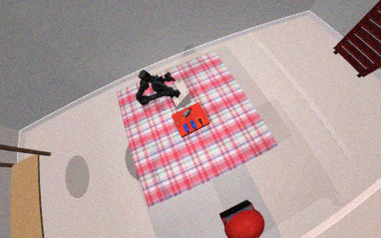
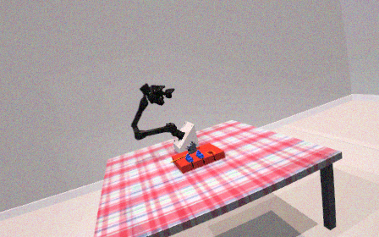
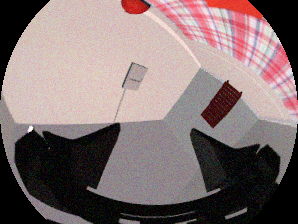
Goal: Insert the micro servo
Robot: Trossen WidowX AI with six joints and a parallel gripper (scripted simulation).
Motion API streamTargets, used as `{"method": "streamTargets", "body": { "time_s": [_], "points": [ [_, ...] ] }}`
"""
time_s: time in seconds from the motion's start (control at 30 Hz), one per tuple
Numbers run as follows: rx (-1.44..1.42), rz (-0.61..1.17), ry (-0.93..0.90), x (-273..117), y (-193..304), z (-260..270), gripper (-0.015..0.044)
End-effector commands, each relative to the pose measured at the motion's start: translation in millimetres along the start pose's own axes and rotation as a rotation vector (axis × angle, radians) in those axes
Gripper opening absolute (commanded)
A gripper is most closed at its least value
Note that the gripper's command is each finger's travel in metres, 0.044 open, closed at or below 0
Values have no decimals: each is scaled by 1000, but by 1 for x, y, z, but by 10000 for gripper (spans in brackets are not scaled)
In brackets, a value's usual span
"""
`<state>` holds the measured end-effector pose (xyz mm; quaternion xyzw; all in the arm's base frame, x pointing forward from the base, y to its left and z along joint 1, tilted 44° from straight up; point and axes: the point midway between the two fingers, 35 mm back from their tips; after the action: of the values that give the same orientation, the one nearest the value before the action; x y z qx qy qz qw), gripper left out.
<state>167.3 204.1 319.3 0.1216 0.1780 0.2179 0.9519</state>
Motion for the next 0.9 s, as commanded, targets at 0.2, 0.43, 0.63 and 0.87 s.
{"method": "streamTargets", "body": {
  "time_s": [0.2,0.43,0.63,0.87],
  "points": [
    [-214,-218,136,41,-36,-29,440],
    [-340,-360,258,63,-68,-49,440],
    [-436,-468,387,76,-99,-67,440],
    [-524,-593,561,86,-138,-88,440]
  ]
}}
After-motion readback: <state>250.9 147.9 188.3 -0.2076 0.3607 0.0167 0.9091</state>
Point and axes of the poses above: the point midway between the two fingers, 35 mm back from their tips, its own x axis out along the fingers, its own z axis across the jaws, y = z × x, and after that the axes turned 13 degrees about -x, right-handed
